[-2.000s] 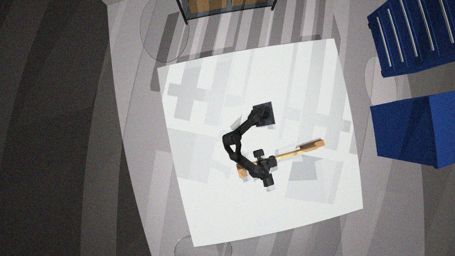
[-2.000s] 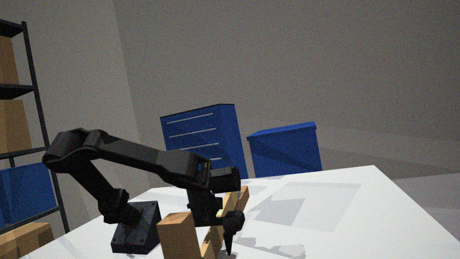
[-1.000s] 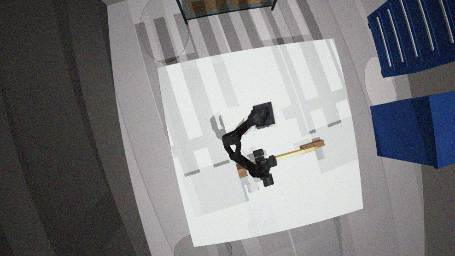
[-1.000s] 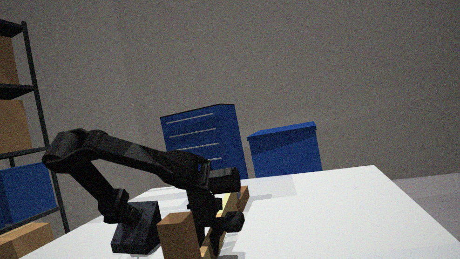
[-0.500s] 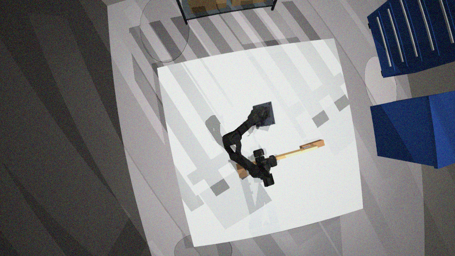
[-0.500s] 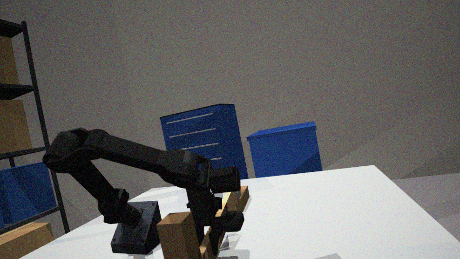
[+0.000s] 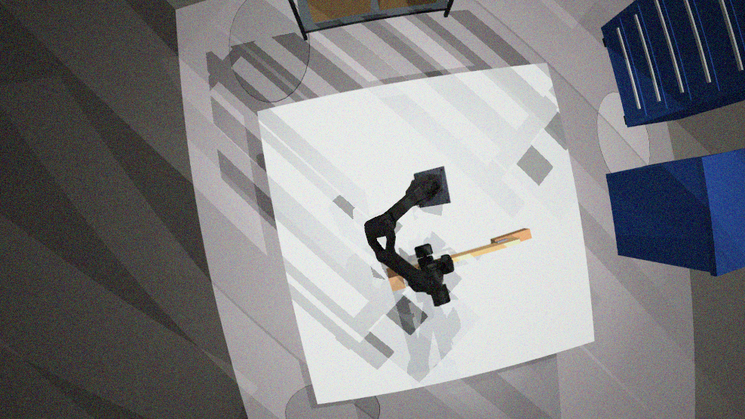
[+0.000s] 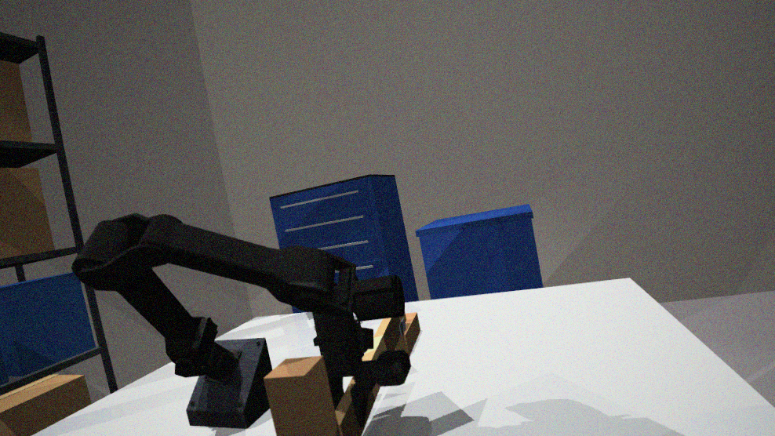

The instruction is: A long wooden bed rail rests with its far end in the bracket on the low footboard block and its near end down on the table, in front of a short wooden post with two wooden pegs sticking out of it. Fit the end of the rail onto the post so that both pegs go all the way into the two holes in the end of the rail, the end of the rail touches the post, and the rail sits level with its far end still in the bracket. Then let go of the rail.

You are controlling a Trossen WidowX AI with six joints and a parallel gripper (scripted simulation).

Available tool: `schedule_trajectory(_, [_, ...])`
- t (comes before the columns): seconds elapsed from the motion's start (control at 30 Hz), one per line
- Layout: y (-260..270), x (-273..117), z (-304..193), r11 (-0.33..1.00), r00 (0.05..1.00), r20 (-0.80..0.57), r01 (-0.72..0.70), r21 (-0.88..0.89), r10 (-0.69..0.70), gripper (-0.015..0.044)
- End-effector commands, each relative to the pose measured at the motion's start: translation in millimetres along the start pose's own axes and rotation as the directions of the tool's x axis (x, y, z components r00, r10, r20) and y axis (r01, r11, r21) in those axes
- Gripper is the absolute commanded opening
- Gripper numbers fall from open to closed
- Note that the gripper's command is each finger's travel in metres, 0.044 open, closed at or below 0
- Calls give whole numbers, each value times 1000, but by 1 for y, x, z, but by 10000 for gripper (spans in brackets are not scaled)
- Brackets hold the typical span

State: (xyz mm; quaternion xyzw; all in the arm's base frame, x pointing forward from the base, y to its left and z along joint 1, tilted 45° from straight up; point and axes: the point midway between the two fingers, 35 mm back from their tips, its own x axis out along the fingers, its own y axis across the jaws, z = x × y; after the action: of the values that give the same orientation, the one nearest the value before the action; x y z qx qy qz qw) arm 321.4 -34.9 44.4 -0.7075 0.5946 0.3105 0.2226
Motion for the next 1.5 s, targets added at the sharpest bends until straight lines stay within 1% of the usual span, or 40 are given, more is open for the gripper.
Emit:
schedule_trajectory(0.0, [-2, -5, 1, 1000, 1000, 6, 9, -2, -9, 0])
schedule_trajectory(1.47, [-3, -27, 1, 1000, 1000, 7, 9, -2, -9, 0])
